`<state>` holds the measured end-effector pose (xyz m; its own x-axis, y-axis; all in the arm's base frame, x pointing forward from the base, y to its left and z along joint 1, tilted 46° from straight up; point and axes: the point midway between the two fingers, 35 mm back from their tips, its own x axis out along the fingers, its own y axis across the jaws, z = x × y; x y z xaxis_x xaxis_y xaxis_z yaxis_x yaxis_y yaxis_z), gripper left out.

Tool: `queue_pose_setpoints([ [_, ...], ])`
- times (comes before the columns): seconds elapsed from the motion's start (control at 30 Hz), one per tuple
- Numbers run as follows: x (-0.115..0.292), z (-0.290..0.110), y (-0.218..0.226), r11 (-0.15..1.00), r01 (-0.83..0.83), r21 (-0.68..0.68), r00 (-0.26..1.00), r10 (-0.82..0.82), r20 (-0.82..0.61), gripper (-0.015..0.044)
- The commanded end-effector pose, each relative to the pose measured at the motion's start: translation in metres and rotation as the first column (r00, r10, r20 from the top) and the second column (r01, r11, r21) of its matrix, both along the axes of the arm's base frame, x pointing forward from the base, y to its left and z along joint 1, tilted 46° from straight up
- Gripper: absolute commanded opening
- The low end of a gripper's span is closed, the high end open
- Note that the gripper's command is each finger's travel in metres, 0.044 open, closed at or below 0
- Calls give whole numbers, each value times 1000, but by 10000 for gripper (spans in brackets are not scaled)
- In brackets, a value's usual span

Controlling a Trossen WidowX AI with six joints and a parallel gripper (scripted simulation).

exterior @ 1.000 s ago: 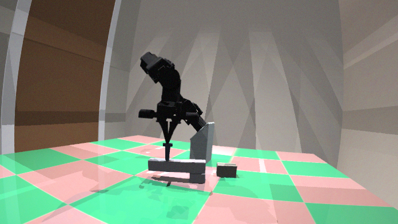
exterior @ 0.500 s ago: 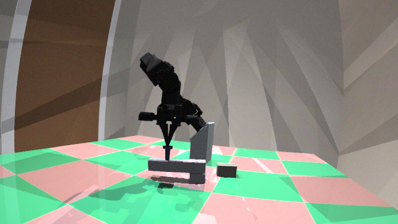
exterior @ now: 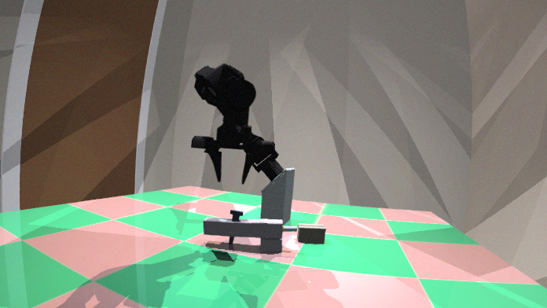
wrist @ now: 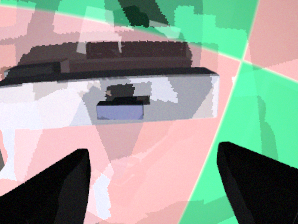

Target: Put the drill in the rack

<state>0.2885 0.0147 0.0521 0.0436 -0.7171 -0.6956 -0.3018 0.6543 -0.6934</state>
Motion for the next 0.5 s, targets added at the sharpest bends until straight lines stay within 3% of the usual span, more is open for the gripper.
queue_pose_setpoints([
  [0.0, 1, 8, 10, 1000, 9, 2, 1000, -9, -1, 368],
  [0.1, 0, -16, 11, 994, -112, 3, 987, 111, -113, 440],
  [0.17, -2, -42, 21, 964, -265, 27, 926, 262, -270, 440],
  [0.3, -14, -93, 38, 837, -527, 143, 668, 513, -539, 440],
  [0.47, -29, -131, 47, 694, -662, 282, 375, 632, -678, 440],
])
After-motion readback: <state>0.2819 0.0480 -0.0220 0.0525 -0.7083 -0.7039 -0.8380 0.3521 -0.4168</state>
